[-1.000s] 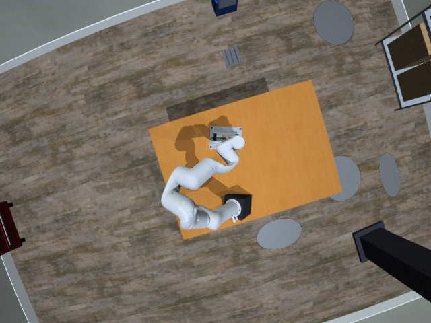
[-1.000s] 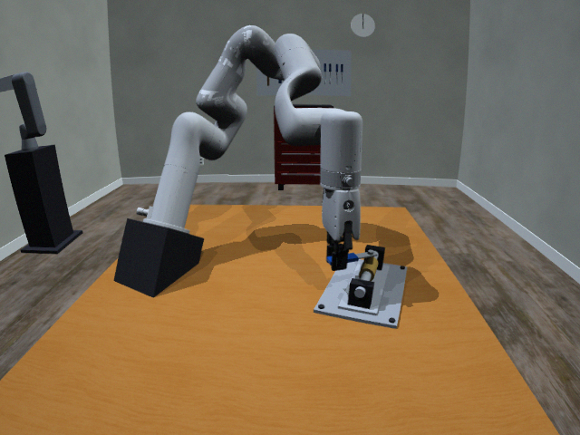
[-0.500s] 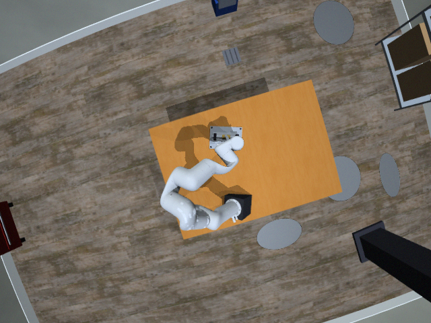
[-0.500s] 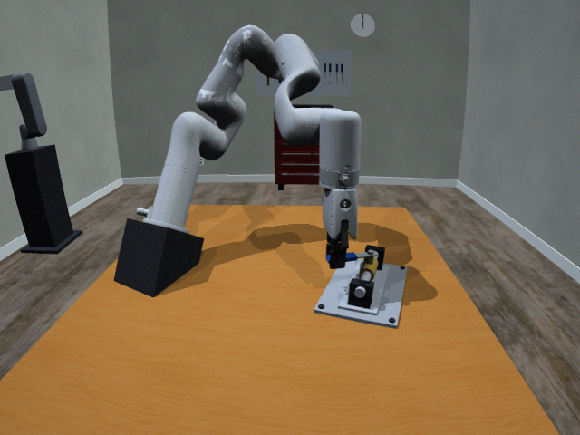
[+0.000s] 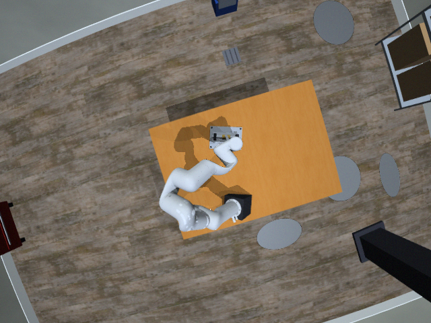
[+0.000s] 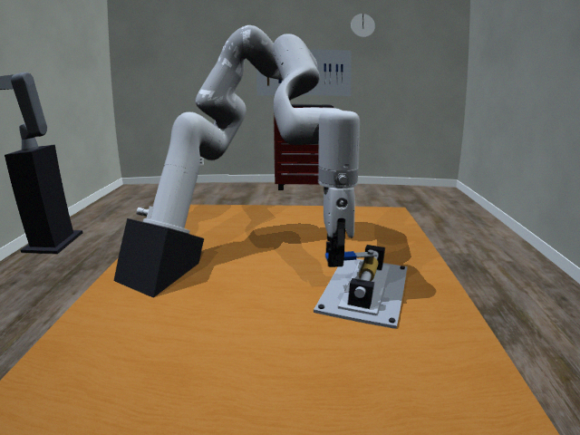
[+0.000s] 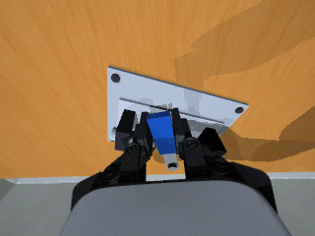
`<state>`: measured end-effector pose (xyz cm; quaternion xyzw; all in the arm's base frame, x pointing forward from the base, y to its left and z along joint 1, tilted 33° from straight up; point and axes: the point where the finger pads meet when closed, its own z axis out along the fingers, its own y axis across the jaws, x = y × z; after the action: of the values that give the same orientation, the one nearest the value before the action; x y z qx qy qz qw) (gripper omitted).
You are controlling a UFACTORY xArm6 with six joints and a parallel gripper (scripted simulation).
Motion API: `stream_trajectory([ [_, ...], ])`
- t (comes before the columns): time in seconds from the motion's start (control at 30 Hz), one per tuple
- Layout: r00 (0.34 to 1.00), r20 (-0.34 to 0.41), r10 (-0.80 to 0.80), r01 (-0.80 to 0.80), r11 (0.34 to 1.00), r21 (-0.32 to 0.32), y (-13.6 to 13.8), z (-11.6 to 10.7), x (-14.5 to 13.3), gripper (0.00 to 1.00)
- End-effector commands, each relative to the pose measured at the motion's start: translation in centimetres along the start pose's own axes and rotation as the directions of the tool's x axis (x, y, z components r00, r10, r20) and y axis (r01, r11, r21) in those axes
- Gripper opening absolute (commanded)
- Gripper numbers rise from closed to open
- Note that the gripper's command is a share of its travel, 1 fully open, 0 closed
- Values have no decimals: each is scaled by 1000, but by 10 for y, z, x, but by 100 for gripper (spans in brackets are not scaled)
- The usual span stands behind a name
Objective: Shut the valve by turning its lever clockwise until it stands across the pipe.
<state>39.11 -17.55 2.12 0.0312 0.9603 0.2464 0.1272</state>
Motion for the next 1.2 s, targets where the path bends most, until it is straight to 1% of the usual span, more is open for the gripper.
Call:
stream_trajectory([
  [0.0,1000,-2,17,-17,1000,-11,6,1,0,0],
  [0.33,996,-3,93,-93,996,-11,12,1,-1,0],
  [1.17,976,-5,216,-216,976,-10,22,0,-2,0],
])
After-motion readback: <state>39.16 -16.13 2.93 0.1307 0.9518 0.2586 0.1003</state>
